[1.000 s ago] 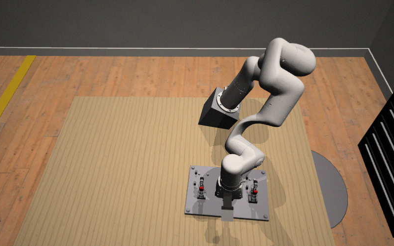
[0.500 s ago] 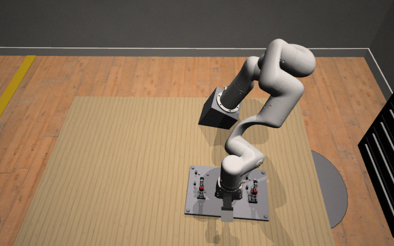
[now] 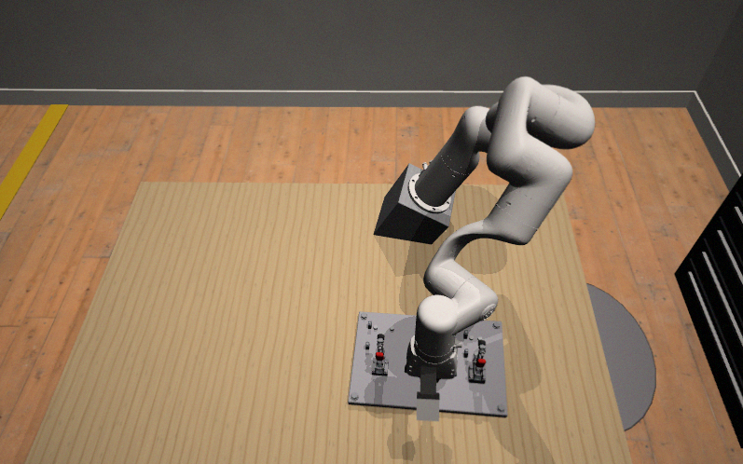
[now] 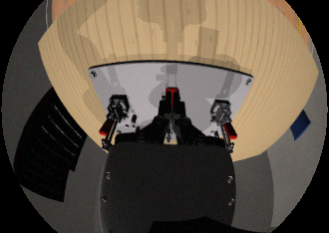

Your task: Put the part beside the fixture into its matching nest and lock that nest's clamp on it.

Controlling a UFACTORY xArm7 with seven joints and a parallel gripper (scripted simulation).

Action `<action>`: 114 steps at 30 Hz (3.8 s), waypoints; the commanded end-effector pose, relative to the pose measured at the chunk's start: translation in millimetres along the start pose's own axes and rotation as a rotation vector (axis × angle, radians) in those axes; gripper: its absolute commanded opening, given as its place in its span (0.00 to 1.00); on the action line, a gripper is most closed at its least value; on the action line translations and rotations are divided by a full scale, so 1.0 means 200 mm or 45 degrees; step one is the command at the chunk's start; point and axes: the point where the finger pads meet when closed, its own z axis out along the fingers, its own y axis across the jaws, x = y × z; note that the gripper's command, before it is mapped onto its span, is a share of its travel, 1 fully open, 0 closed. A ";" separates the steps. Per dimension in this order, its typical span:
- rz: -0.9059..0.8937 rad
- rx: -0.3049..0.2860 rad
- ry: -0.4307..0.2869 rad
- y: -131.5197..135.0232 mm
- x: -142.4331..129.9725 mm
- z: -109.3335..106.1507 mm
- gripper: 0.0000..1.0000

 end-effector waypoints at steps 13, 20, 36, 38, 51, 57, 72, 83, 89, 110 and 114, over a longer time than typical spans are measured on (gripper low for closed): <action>0.000 -0.002 0.006 0.00 0.01 0.00 0.00; 0.000 -0.002 0.006 0.00 0.01 0.00 0.00; 0.000 -0.002 0.006 0.00 0.01 0.01 0.00; 0.000 -0.002 0.006 0.00 0.01 0.01 0.00; 0.000 -0.002 0.006 0.00 0.01 0.01 0.00; 0.000 -0.002 0.006 0.00 0.01 0.02 0.00; 0.000 -0.002 0.006 0.00 0.01 0.02 0.00; 0.000 -0.002 0.006 0.00 0.01 0.03 0.00; 0.000 -0.002 0.006 0.00 0.01 0.03 0.00; 0.000 -0.002 0.006 0.00 0.01 0.04 0.00; 0.000 -0.002 0.006 0.00 0.01 0.04 0.00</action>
